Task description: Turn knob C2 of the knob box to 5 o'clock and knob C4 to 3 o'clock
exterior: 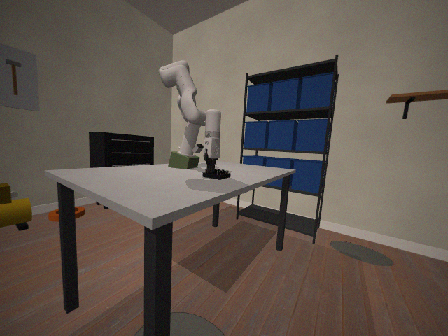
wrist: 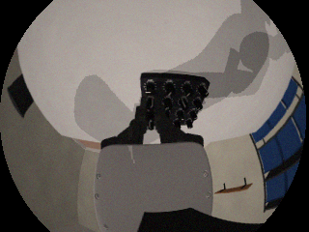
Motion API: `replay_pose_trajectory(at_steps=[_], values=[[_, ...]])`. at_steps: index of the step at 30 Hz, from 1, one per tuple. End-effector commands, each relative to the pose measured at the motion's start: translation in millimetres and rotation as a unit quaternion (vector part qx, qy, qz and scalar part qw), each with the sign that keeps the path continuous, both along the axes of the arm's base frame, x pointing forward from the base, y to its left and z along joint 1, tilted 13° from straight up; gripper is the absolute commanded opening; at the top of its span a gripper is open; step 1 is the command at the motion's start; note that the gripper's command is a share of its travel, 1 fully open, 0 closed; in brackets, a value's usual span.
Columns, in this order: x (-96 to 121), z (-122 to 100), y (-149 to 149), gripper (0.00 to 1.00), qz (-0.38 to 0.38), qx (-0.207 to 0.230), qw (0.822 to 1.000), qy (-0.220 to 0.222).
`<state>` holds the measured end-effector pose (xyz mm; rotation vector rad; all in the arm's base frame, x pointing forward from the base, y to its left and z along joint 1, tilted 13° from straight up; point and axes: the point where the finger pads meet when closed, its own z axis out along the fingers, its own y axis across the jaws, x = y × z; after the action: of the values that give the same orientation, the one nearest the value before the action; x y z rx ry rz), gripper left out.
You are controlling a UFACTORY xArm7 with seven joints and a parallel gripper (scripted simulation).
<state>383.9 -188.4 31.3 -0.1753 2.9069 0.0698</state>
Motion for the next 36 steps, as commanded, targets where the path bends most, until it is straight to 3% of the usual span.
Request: replay_pose_trajectory(at_steps=[1, 36], values=[[0.8, 0.9, -0.8, 0.08, 0.000, -0.001, 1.000, -0.001], [0.8, 0.9, -0.8, 0.08, -0.009, 0.001, 1.000, 0.000]])
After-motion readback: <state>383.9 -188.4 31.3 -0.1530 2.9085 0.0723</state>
